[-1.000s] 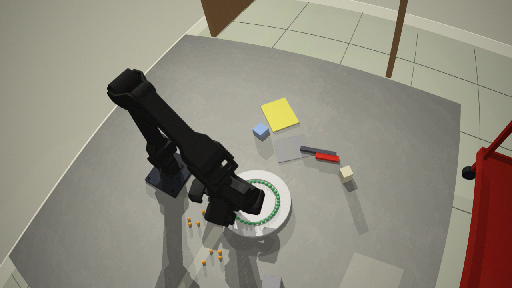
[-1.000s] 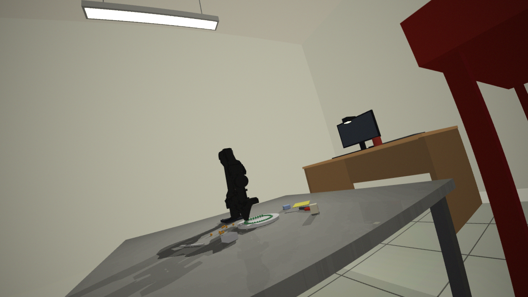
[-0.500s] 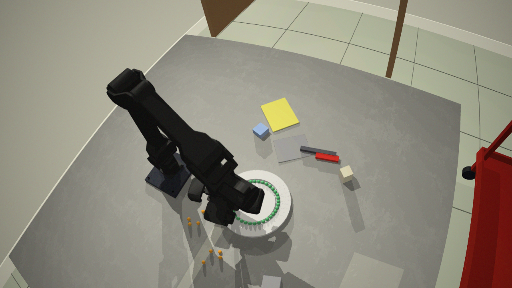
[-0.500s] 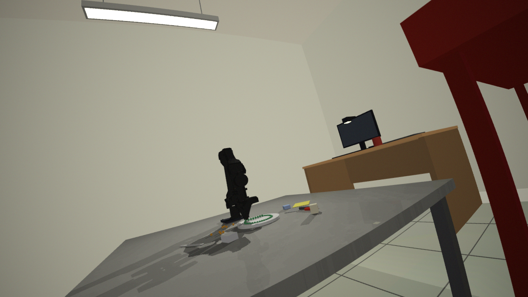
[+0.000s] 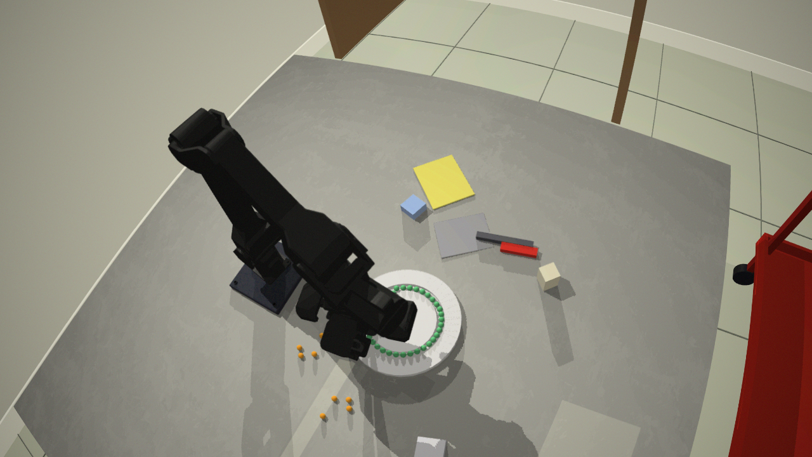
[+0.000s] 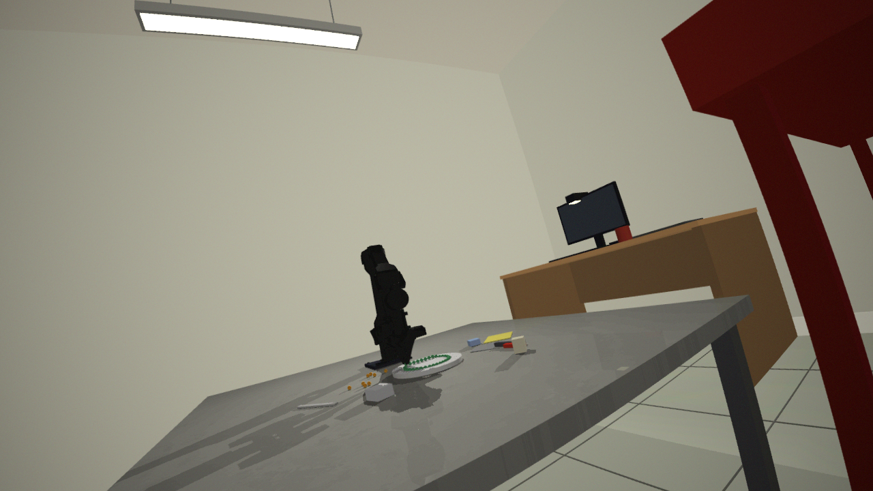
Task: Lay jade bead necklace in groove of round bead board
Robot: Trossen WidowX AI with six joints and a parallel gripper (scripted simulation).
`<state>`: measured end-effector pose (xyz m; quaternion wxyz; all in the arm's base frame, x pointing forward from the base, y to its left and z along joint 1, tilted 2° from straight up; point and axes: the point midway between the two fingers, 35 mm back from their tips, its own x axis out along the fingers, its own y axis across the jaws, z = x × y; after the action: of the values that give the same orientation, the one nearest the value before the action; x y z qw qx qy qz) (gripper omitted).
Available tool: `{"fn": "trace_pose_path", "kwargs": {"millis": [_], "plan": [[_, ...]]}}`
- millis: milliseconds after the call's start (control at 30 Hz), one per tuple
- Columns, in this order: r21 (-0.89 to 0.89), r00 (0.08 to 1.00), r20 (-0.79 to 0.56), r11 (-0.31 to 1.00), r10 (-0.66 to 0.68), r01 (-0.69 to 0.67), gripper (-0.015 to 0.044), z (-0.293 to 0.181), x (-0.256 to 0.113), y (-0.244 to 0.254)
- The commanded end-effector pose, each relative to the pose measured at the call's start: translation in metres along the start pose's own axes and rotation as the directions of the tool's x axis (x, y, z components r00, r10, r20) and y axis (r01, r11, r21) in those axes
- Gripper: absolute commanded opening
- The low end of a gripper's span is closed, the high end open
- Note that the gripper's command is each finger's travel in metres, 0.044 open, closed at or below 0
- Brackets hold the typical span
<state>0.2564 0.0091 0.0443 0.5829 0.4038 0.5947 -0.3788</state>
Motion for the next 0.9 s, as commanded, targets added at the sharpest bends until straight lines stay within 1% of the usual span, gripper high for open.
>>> {"fn": "trace_pose_path", "kwargs": {"millis": [0,567,867], "plan": [[-0.006,1.0,0.001,1.0,-0.006,0.006,0.0,0.0001,0.0044,-0.0015],[0.0,1.0,-0.001,1.0,-0.003,0.003,0.044,-0.0002,-0.0007,-0.0006],[-0.006,1.0,0.001,1.0,-0.006,0.006,0.044,-0.0002,-0.0042,-0.0006]]}}
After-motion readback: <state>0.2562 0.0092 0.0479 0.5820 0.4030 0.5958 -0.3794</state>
